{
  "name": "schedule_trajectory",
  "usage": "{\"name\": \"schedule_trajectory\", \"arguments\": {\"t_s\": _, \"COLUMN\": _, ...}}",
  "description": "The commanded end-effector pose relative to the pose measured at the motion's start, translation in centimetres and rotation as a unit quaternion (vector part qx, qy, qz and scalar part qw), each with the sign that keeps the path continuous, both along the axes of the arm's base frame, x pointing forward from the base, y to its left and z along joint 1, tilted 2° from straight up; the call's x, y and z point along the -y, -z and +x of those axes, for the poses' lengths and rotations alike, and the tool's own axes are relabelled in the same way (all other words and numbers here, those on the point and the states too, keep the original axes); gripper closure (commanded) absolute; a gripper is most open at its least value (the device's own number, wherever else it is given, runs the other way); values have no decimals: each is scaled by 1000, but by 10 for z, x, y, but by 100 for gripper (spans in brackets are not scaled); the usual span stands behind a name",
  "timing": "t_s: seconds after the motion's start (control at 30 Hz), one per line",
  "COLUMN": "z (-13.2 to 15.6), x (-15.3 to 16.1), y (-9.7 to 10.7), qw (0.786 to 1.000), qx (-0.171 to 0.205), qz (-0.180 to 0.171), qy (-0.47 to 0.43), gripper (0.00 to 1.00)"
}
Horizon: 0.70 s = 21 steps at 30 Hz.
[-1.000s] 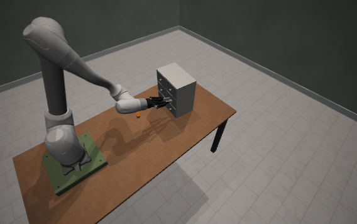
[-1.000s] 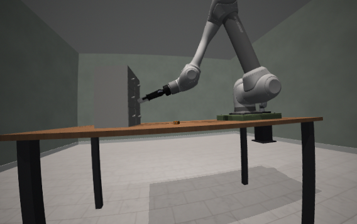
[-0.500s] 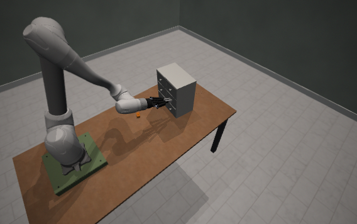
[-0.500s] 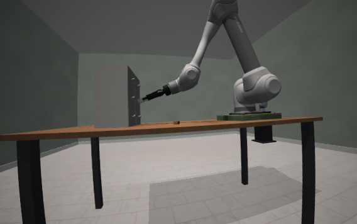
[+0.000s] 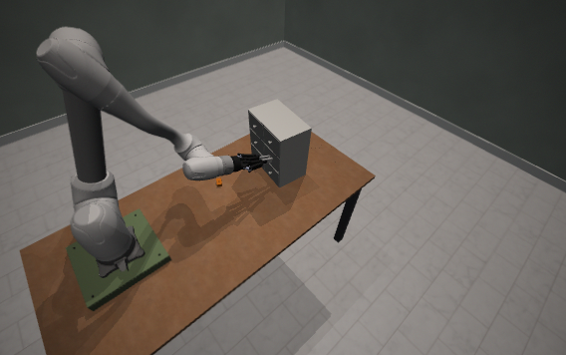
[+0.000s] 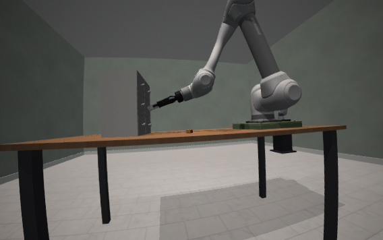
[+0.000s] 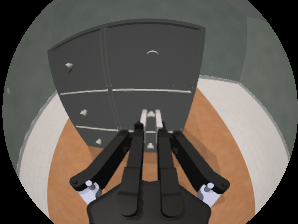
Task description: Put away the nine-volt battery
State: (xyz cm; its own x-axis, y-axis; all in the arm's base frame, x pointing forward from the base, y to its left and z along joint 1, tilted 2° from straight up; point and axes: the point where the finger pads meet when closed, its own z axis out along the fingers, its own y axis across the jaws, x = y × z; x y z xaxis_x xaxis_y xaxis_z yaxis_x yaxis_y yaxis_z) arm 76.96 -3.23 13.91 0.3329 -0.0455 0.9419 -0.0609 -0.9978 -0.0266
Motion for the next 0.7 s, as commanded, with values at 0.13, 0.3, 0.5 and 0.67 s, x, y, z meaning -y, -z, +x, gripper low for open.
{"name": "schedule_trajectory", "arguments": {"t_s": 0.13, "z": 0, "x": 0, "y": 0, "qw": 1000, "qx": 0, "qz": 0, "qy": 0, "gripper": 92}}
{"name": "schedule_trajectory", "arguments": {"t_s": 0.3, "z": -1, "x": 0, "y": 0, "qw": 1000, "qx": 0, "qz": 0, "qy": 0, "gripper": 92}}
{"name": "schedule_trajectory", "arguments": {"t_s": 0.5, "z": -3, "x": 0, "y": 0, "qw": 1000, "qx": 0, "qz": 0, "qy": 0, "gripper": 92}}
{"name": "schedule_trajectory", "arguments": {"t_s": 0.67, "z": -6, "x": 0, "y": 0, "qw": 1000, "qx": 0, "qz": 0, "qy": 0, "gripper": 92}}
